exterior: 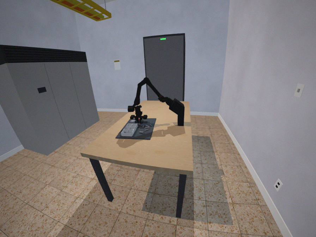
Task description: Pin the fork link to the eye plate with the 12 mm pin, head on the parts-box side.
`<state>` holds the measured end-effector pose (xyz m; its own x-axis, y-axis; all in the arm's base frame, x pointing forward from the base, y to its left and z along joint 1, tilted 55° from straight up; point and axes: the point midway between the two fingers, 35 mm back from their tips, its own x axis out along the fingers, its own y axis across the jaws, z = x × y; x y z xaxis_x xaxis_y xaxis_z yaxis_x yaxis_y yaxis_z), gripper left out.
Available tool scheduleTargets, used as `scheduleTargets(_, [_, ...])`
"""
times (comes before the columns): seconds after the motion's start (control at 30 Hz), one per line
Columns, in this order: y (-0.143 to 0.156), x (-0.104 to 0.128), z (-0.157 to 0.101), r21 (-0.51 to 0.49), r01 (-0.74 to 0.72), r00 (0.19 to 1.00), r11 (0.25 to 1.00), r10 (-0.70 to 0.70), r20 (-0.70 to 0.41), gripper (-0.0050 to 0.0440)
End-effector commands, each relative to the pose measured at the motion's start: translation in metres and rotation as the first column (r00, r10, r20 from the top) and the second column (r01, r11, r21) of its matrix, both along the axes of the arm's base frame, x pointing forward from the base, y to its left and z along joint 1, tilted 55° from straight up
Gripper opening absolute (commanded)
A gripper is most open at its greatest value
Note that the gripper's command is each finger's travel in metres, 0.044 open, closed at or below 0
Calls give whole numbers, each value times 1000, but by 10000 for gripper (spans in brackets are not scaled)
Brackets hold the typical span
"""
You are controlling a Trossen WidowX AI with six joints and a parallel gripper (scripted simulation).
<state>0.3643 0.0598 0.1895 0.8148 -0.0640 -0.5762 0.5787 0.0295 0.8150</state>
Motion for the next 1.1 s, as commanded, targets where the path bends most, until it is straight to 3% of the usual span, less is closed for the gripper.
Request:
scheduleTargets(0.0, [-1, -2, 9, 8, -2, 1000, 1000, 2, 25, -50])
scheduleTargets(1.07, [-7, -2, 9, 7, -4, 1000, 1000, 4, 26, -50])
